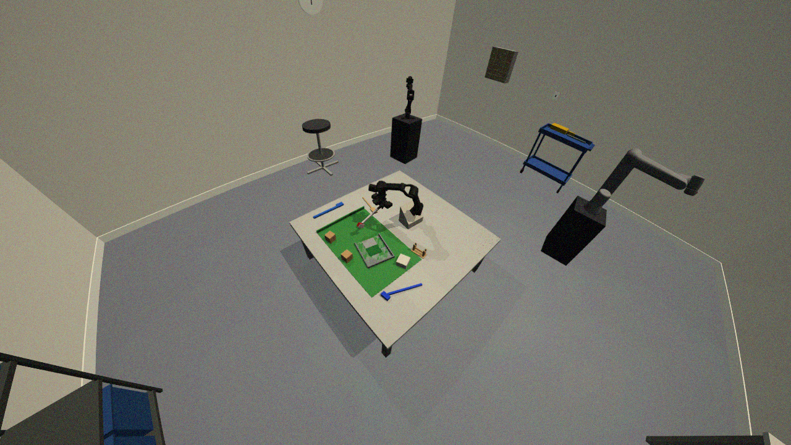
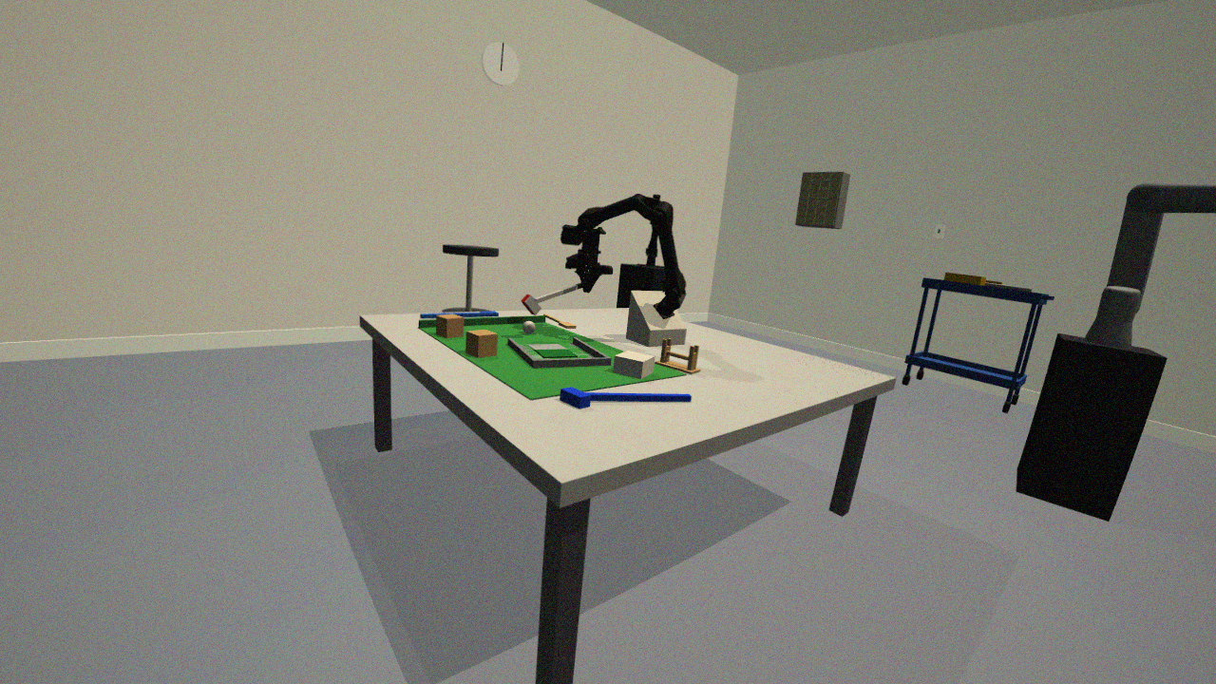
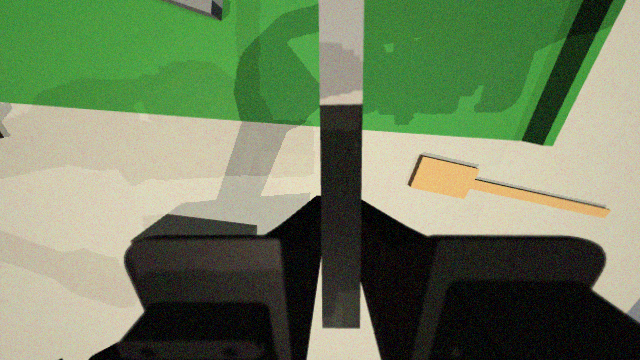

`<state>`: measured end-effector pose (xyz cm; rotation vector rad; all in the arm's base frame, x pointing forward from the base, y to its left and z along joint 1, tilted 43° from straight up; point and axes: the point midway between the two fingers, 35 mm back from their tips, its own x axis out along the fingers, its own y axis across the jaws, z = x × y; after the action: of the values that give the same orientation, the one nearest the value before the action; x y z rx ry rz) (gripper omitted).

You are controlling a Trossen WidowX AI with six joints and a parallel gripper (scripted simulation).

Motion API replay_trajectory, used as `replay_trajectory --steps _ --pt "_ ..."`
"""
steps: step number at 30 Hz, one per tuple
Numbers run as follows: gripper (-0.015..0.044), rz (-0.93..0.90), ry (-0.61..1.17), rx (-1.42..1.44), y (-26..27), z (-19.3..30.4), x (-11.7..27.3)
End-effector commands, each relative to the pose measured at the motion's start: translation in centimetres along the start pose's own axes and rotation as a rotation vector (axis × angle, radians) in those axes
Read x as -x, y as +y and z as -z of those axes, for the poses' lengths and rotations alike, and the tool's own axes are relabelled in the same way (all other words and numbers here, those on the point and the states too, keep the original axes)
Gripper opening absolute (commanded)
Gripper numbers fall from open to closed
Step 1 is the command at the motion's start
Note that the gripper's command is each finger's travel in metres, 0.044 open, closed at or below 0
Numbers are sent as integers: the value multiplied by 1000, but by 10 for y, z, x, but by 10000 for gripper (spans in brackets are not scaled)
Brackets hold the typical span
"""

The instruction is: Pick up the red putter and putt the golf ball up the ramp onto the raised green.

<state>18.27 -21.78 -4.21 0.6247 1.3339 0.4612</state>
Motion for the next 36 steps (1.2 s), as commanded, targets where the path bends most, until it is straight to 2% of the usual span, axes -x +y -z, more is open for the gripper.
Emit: replay_trajectory --steps 1,7,15,23,36 --pt "0 12 5 -157 -27 19 -1" --pt "0 11 5 -303 -50 39 -4" --pt "0 11 5 -303 -50 39 -9" --pt "0 10 4 -302 -50 39 -44" --pt "0 10 4 -302 -50 38 -56"
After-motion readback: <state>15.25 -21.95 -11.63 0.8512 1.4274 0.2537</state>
